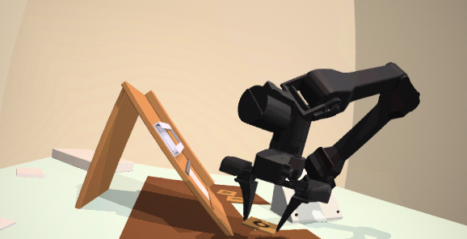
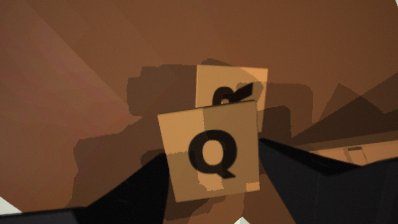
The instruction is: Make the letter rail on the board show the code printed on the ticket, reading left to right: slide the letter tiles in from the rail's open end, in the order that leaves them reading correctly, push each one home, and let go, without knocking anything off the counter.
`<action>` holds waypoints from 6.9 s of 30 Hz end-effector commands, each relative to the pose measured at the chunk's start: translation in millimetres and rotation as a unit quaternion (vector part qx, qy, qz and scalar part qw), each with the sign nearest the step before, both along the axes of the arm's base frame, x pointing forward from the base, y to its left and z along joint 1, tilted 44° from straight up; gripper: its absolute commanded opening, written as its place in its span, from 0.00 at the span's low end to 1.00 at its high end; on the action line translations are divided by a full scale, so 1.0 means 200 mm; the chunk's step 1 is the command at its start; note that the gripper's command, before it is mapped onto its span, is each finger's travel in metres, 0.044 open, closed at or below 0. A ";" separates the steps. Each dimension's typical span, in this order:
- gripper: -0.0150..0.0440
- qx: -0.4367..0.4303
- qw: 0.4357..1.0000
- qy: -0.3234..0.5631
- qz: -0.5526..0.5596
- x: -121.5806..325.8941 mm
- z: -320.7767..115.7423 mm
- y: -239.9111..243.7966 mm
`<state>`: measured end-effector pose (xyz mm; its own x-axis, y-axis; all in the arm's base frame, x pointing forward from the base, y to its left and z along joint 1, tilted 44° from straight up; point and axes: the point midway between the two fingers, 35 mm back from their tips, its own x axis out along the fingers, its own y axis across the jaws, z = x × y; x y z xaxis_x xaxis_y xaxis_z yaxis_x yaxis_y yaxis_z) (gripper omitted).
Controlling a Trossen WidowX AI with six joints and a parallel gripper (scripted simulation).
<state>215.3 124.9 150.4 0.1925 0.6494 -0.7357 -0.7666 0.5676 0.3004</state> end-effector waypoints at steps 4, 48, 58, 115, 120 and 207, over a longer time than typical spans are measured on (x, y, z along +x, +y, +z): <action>0.25 0.008 0.994 0.017 -0.104 0.15 0.05 -0.05; 0.25 0.209 0.805 0.072 -0.550 0.79 0.44 -0.41; 0.25 0.209 0.805 0.072 -0.550 0.79 0.44 -0.41; 0.25 0.208 0.805 0.073 -0.550 0.76 0.34 -0.51; 0.25 0.208 0.805 0.073 -0.550 0.76 0.33 -0.52; 0.25 0.207 0.806 0.073 -0.550 0.72 0.18 -0.68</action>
